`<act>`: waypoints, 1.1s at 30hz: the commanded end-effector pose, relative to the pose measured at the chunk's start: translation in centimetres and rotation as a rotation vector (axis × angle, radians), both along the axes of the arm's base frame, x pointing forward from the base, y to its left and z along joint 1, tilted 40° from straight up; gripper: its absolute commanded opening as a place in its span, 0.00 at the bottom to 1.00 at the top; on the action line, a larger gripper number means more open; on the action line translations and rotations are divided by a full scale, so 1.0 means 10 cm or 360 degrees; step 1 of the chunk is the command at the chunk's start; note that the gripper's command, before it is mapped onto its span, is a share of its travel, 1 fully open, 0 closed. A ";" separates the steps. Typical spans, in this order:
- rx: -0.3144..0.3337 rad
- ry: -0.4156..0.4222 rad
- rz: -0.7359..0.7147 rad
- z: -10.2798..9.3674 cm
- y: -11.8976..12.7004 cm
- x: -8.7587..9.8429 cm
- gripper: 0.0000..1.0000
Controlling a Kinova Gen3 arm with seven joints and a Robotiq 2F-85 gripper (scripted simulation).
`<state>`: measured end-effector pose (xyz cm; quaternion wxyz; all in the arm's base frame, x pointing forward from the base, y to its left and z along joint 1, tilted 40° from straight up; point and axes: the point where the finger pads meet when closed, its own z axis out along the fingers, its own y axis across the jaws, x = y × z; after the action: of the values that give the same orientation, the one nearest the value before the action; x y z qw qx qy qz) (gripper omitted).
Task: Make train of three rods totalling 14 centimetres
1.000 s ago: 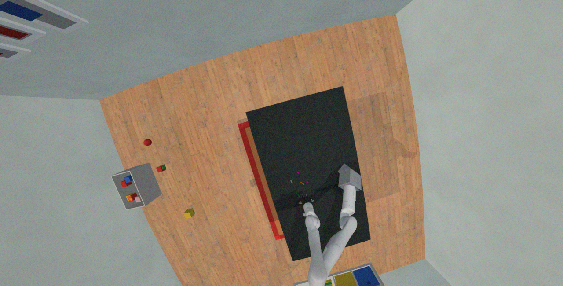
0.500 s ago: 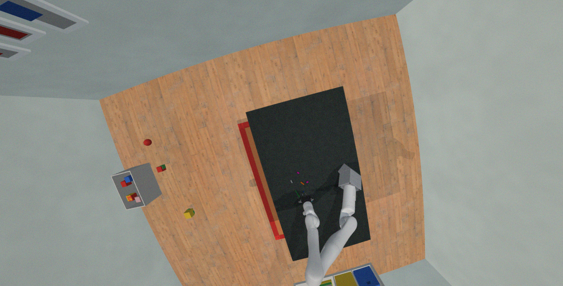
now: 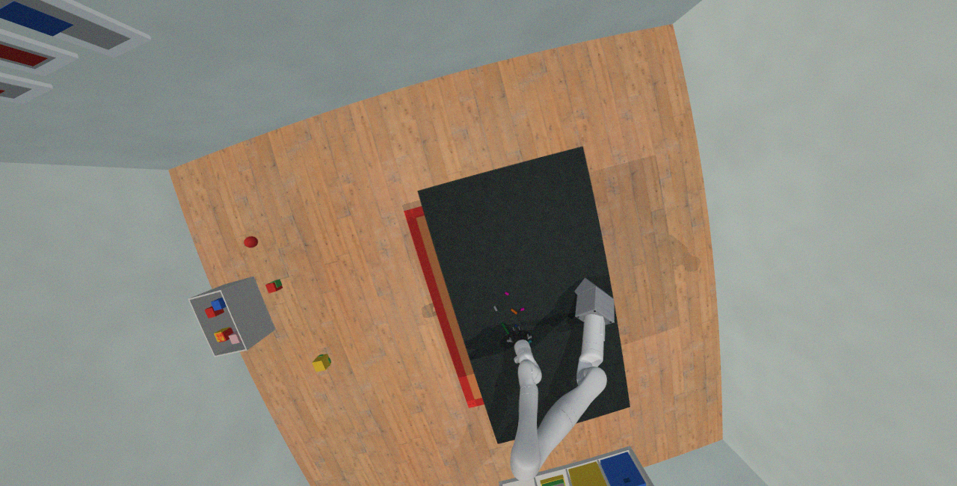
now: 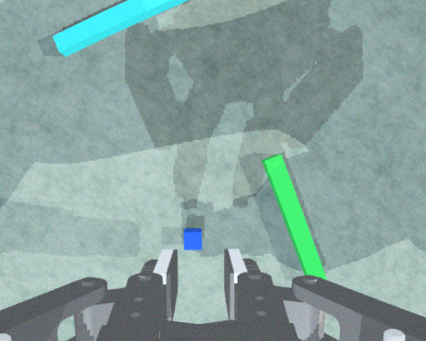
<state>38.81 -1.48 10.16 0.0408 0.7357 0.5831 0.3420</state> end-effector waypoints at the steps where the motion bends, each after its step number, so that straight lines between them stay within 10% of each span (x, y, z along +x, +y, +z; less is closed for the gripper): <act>1: 0.0008 0.0008 0.0029 -0.05 0.09 0.01 0.24; 33: 0.0008 0.0008 0.0029 -0.16 0.14 0.09 0.24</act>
<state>39.69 -0.04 8.58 0.0342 0.7313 0.5891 0.3420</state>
